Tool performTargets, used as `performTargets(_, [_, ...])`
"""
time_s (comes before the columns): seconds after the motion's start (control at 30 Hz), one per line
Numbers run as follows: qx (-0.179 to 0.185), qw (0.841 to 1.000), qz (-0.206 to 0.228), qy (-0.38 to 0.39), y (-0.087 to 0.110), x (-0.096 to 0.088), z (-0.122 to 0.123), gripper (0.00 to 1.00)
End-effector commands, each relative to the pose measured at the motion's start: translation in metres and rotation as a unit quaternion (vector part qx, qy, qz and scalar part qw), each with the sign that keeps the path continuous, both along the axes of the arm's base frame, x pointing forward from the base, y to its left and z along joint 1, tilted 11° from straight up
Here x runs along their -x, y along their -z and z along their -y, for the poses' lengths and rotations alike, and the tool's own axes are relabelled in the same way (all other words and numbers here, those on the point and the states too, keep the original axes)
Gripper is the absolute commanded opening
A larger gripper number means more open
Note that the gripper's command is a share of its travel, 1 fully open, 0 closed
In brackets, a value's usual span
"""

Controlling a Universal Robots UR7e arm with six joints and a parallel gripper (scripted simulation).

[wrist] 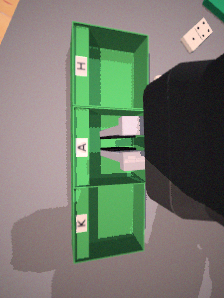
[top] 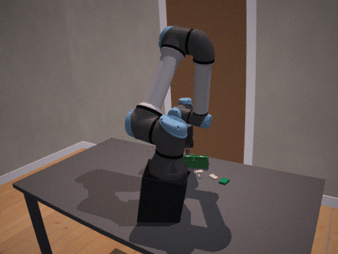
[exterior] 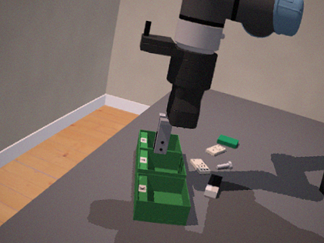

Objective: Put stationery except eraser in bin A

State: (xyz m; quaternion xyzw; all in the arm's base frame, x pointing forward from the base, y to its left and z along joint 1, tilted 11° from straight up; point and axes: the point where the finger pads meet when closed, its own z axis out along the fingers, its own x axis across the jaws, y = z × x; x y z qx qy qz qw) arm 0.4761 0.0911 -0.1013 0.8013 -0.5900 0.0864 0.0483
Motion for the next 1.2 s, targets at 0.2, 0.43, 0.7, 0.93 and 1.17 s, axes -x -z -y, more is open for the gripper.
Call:
performTargets(0.2, [0.0, 1.0, -0.001, 0.001, -0.015, 0.001, -0.002, 0.31])
performTargets(0.43, [0.001, 1.0, -0.002, 0.0, -0.008, 0.008, -0.032, 0.31])
performTargets(0.7, [0.0, 1.0, -0.002, 0.0, -0.001, 0.016, -0.065, 0.31])
performTargets(0.93, [0.0, 1.0, -0.002, 0.0, 0.003, 0.021, -0.083, 0.31])
performTargets(1.17, [0.0, 1.0, -0.002, 0.0, 0.003, 0.021, -0.083, 0.31])
